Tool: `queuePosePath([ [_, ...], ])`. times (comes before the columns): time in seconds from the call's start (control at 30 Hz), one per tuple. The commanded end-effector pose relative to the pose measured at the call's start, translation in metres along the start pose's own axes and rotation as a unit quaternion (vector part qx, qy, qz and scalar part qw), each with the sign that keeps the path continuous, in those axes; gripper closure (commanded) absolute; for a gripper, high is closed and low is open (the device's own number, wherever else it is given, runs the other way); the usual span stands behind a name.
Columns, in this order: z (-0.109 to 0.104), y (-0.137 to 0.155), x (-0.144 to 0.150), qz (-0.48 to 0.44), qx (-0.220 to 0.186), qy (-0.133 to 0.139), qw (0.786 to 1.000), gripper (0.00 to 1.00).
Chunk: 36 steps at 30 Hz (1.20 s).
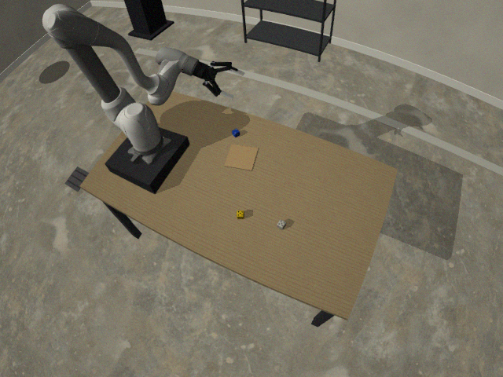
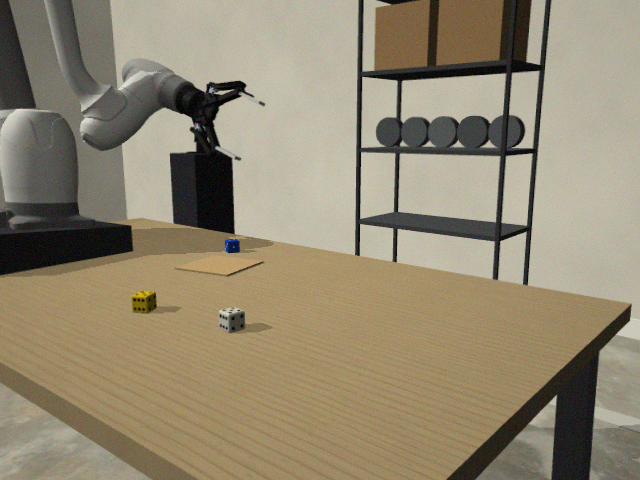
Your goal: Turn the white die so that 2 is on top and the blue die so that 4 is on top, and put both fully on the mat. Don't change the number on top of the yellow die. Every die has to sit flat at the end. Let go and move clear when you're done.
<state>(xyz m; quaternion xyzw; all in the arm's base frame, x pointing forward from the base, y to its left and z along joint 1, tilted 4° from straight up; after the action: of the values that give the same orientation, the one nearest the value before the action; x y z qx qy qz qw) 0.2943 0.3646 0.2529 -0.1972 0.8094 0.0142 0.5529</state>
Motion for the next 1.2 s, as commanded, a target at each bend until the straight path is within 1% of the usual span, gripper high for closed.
queuePosePath([
  [0.0, 0.004, -0.004, 0.001, 0.006, 0.007, 0.005, 1.0, 0.0],
  [0.13, 0.018, -0.02, 0.005, 0.029, 0.037, 0.027, 0.999, 0.0],
  [0.3, 0.05, -0.062, 0.017, 0.092, 0.111, 0.081, 0.986, 0.0],
  [0.4, 0.052, -0.065, 0.019, 0.097, 0.117, 0.084, 0.985, 0.0],
  [0.47, 0.068, -0.09, 0.028, 0.137, 0.159, 0.115, 0.971, 0.0],
  [0.5, 0.068, -0.09, 0.028, 0.137, 0.16, 0.115, 0.971, 0.0],
  [0.53, 0.076, -0.104, 0.033, 0.159, 0.183, 0.131, 0.961, 0.0],
  [0.57, 0.076, -0.104, 0.034, 0.16, 0.184, 0.131, 0.961, 0.0],
  [0.6, 0.083, -0.117, 0.039, 0.182, 0.205, 0.146, 0.951, 0.0],
  [0.63, 0.084, -0.119, 0.04, 0.185, 0.208, 0.148, 0.949, 0.0],
  [0.67, 0.09, -0.13, 0.045, 0.205, 0.227, 0.161, 0.938, 0.0],
  [0.7, 0.092, -0.134, 0.047, 0.211, 0.233, 0.165, 0.935, 0.0],
  [0.73, 0.097, -0.143, 0.052, 0.229, 0.25, 0.176, 0.924, 0.0],
  [0.83, 0.106, -0.164, 0.062, 0.267, 0.283, 0.199, 0.899, 0.0],
  [0.87, 0.107, -0.164, 0.062, 0.268, 0.284, 0.199, 0.899, 0.0],
  [0.9, 0.112, -0.176, 0.069, 0.292, 0.304, 0.212, 0.882, 0.0],
  [0.97, 0.112, -0.176, 0.069, 0.292, 0.304, 0.212, 0.882, 0.0],
  [1.0, 0.113, -0.18, 0.07, 0.298, 0.309, 0.215, 0.877, 0.0],
  [1.03, 0.12, -0.195, 0.079, 0.329, 0.334, 0.231, 0.852, 0.0],
  [1.1, 0.125, -0.207, 0.085, 0.354, 0.352, 0.242, 0.832, 0.0],
  [1.13, 0.126, -0.21, 0.087, 0.361, 0.358, 0.246, 0.825, 0.0],
  [1.17, 0.129, -0.218, 0.092, 0.379, 0.37, 0.253, 0.809, 0.0],
])
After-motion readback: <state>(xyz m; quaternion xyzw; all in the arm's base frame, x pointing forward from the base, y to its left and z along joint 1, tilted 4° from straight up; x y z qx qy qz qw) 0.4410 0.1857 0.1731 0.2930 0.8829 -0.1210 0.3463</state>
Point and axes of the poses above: the point where the finger pads meet when closed, its own z axis out along the fingers, its own x axis across the jaws, y = z × x, the point moved 3 cm from there along -z, back along the fingers, and after that the axes turned 3 degrees about -z, right-handed, at the moved point
